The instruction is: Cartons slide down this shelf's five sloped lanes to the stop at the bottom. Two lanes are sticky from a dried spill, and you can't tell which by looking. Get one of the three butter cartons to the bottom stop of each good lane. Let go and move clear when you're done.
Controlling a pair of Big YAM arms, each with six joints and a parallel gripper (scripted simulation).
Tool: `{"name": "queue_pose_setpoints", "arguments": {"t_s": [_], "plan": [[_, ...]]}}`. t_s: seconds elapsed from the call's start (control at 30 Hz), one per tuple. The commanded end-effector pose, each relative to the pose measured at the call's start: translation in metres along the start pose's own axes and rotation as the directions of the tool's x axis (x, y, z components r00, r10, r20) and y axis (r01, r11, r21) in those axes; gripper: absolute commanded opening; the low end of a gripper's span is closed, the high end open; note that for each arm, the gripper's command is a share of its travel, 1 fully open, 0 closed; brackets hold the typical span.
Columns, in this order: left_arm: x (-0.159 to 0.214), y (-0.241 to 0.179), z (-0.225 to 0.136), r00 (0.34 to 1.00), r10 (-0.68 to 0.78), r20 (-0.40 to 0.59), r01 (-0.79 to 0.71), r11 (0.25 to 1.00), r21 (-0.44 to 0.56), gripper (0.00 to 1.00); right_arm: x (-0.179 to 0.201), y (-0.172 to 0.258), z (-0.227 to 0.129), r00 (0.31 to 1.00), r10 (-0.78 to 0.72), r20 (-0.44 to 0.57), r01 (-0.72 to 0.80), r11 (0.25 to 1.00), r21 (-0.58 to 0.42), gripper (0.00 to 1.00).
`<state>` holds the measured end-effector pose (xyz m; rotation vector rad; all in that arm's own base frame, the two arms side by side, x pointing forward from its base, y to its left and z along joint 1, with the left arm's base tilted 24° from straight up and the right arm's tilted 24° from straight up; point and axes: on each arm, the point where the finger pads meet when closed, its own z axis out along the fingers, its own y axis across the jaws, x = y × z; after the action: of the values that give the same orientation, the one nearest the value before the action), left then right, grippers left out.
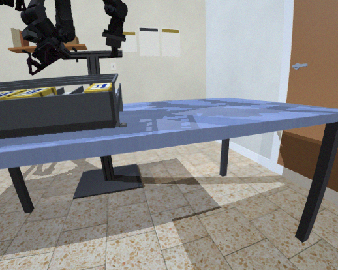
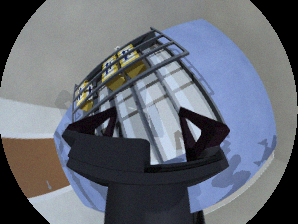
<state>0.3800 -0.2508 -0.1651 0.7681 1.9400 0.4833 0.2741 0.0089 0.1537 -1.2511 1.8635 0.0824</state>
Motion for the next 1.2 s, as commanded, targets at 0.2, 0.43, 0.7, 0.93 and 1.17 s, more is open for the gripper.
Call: {"name": "queue_pose_setpoints", "arguments": {"t_s": [0.2,0.43,0.7,0.93,1.17], "plan": [[-0.004,0.015,0.008,0.910,0.372,0.182,-0.382,0.924,0.020,1.00,-0.014,-0.023,-0.013,0.999,-0.035,0.006,0.035,0.999,0.041,1.00],[-0.009,0.022,0.013,0.812,0.526,0.255,-0.544,0.839,0.000,1.00,-0.014,-0.023,-0.013,0.999,-0.035,0.006,0.035,0.999,0.041,1.00],[-0.032,0.033,0.018,0.676,0.647,0.353,-0.681,0.731,-0.034,1.00,-0.014,-0.023,-0.013,0.999,-0.035,0.006,0.035,0.999,0.041,1.00],[-0.037,0.037,0.022,0.556,0.727,0.403,-0.777,0.627,-0.060,1.00,-0.014,-0.023,-0.013,0.999,-0.035,0.006,0.035,0.999,0.041,1.00],[-0.047,0.047,0.028,0.372,0.798,0.474,-0.870,0.477,-0.120,1.00,-0.014,-0.023,-0.013,0.999,-0.035,0.006,0.035,0.999,0.041,1.00]]}}
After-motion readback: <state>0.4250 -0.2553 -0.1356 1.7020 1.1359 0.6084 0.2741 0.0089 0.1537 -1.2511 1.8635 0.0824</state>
